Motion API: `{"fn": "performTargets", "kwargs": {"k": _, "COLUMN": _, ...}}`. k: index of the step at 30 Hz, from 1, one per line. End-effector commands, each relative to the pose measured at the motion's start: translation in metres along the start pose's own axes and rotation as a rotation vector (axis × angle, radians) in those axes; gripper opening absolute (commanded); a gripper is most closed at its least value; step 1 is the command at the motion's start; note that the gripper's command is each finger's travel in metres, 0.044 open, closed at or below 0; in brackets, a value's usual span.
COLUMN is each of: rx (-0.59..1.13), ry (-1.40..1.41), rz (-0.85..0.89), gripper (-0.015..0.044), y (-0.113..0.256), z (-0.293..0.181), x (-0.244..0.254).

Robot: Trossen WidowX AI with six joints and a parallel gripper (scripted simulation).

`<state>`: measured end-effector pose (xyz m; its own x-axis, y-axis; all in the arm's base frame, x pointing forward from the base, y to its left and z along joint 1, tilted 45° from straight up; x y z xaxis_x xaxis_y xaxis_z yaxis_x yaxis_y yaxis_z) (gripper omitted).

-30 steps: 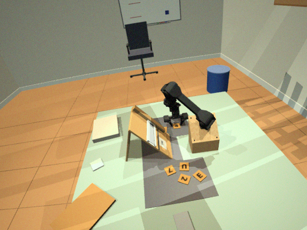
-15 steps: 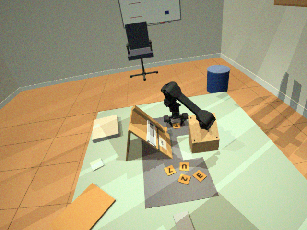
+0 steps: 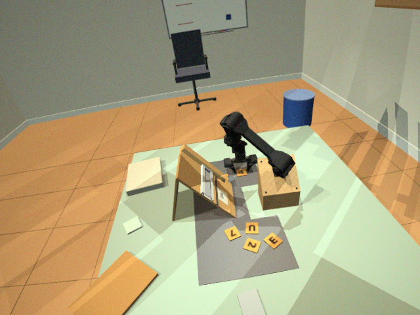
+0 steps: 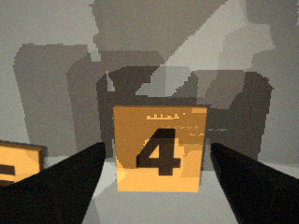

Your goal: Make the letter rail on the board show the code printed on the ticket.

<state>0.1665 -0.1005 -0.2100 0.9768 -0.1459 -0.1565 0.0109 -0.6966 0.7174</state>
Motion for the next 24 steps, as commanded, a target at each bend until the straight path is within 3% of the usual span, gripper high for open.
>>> {"fn": "performTargets", "kwargs": {"k": 1, "rx": 0.004, "ry": -0.007, "rz": 0.001, "gripper": 0.034, "y": -0.001, "z": -0.0004, "x": -0.0008}}
{"fn": "performTargets", "kwargs": {"k": 18, "rx": 0.004, "ry": -0.007, "rz": 0.001, "gripper": 0.0233, "y": -0.001, "z": -0.0007, "x": -0.0003}}
{"fn": "performTargets", "kwargs": {"k": 24, "rx": 0.004, "ry": -0.007, "rz": 0.001, "gripper": 0.0076, "y": 0.0039, "z": 0.0001, "x": -0.0007}}
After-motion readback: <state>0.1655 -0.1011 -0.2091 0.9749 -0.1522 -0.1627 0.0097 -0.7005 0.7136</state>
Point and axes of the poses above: the point midway between the two fingers, 35 mm back from their tips, its own y axis back along the fingers, its own x axis across the jaws, z = x × y, the point moved 6 cm from there along y, back along the fingers, and after that the axes turned 15 degrees about -y, right-handed, at the moved point
